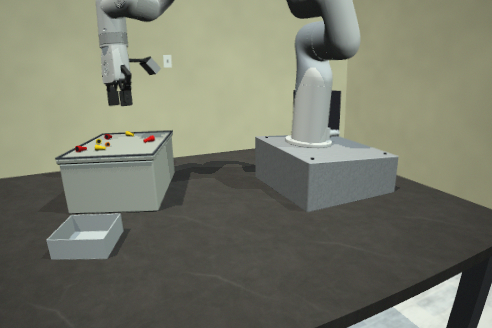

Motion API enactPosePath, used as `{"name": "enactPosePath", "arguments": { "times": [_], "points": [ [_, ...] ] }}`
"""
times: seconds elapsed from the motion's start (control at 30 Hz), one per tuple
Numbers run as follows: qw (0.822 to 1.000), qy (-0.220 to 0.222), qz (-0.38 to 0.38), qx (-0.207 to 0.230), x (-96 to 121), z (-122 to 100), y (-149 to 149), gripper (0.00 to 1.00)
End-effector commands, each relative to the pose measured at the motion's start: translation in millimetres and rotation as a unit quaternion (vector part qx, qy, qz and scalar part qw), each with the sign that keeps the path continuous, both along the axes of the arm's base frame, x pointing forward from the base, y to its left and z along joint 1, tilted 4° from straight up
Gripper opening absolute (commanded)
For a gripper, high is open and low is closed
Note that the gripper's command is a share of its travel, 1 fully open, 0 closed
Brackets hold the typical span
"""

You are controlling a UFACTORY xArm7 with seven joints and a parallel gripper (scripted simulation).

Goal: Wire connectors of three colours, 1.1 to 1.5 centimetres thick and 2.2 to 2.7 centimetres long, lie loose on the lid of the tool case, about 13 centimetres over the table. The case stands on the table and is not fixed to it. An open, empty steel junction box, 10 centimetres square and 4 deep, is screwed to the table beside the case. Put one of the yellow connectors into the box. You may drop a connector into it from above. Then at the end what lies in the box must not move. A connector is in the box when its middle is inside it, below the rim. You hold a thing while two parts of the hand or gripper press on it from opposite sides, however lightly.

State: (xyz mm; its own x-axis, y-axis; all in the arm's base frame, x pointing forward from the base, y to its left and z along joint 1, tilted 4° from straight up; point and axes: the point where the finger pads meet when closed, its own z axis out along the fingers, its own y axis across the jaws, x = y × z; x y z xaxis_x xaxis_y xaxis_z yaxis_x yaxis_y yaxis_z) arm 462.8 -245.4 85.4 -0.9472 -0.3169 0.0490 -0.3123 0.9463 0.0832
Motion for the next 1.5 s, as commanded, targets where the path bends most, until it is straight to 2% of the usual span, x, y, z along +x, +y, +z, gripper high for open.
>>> {"name": "enactPosePath", "arguments": {
  "times": [0.0, 0.17, 1.47],
  "points": [
    [1.000, -0.007, -0.009, -0.007, -1.6, -2.5, -14.0, 1.00],
    [1.000, -0.008, -0.018, -0.013, -8.1, -5.0, -25.1, 1.00],
    [1.000, -0.008, -0.018, -0.013, -8.2, -5.0, -25.3, 1.00]
  ]
}}
